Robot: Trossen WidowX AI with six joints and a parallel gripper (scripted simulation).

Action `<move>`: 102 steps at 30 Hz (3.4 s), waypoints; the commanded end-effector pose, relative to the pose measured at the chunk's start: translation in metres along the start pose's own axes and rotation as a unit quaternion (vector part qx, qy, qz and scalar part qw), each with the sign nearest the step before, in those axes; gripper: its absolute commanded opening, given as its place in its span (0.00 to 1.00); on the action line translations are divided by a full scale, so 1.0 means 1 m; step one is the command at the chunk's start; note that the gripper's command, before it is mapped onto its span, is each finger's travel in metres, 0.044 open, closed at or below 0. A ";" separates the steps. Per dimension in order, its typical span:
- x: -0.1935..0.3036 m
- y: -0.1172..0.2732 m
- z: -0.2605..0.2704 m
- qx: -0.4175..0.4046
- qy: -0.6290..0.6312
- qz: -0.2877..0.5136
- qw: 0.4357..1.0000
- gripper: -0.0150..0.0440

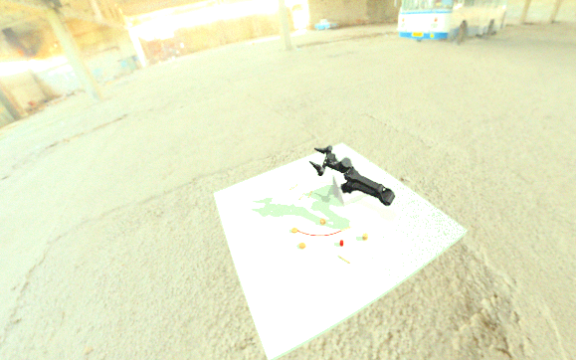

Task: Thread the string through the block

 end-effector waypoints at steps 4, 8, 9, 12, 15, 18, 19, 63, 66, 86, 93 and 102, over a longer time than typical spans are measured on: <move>0.020 -0.027 0.061 -0.265 0.284 0.130 0.912 1.00; 0.029 -0.029 0.088 -0.383 0.378 0.138 0.831 1.00; 0.031 -0.028 0.095 -0.413 0.399 0.136 0.808 1.00; 0.037 -0.025 0.115 -0.499 0.453 0.120 0.729 1.00; 0.043 -0.019 0.135 -0.580 0.493 0.091 0.642 1.00; 0.048 -0.010 0.153 -0.653 0.519 0.050 0.550 1.00; 0.050 -0.007 0.159 -0.676 0.524 0.035 0.518 1.00; 0.059 0.033 0.211 -0.829 0.489 -0.145 0.230 0.65; 0.059 0.033 0.210 -0.829 0.489 -0.145 0.230 0.56; 0.059 0.033 0.210 -0.829 0.489 -0.145 0.230 0.25; 0.059 0.033 0.210 -0.829 0.489 -0.145 0.230 0.39; 0.059 0.033 0.210 -0.829 0.489 -0.145 0.230 0.61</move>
Point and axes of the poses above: the point midway between the two fingers, 35 mm back from their tips, its own y axis back along the fingers, its own z axis across the jaws, x = y × z, the point moved 10 cm from there along y, back along the fingers, and after that the axes turned 10 degrees about y, right-handed, at the moved point
